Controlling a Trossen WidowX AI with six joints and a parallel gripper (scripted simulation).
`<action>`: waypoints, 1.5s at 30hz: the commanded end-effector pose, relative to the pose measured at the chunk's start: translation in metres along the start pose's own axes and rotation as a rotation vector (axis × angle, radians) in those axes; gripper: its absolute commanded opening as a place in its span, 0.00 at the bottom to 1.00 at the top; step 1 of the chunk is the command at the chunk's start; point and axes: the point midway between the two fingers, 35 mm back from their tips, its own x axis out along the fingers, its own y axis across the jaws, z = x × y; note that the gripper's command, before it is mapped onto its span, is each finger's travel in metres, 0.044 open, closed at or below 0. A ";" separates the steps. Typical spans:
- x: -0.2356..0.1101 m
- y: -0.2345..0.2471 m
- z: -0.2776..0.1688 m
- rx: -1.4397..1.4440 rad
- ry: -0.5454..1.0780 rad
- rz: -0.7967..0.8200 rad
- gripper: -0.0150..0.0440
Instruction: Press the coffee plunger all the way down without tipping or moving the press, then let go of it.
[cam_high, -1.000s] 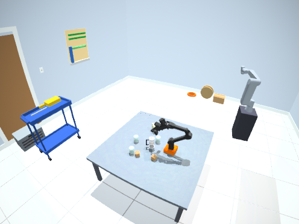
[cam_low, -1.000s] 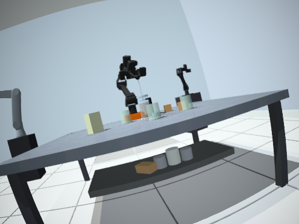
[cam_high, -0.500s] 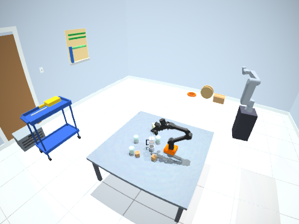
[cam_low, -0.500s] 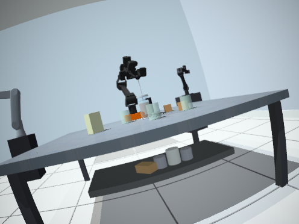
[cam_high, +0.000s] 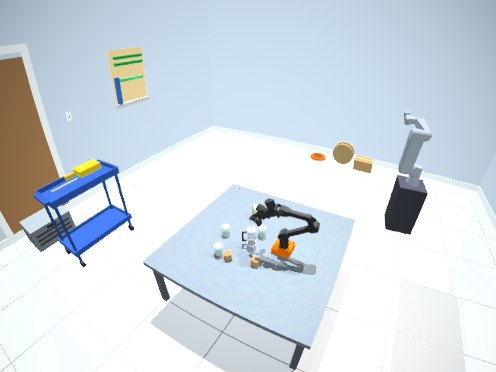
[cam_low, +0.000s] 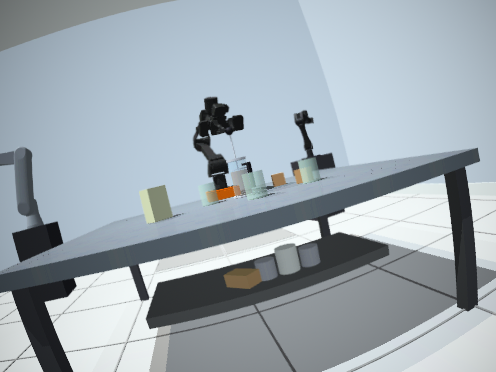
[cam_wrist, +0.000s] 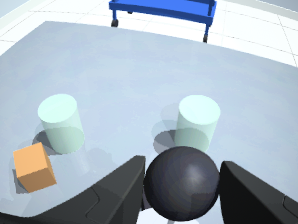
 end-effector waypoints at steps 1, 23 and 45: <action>0.012 0.000 -0.023 0.009 0.051 -0.001 0.47; 0.030 0.000 -0.053 0.009 0.051 -0.001 0.47; 0.047 0.001 -0.064 0.009 0.050 -0.001 0.47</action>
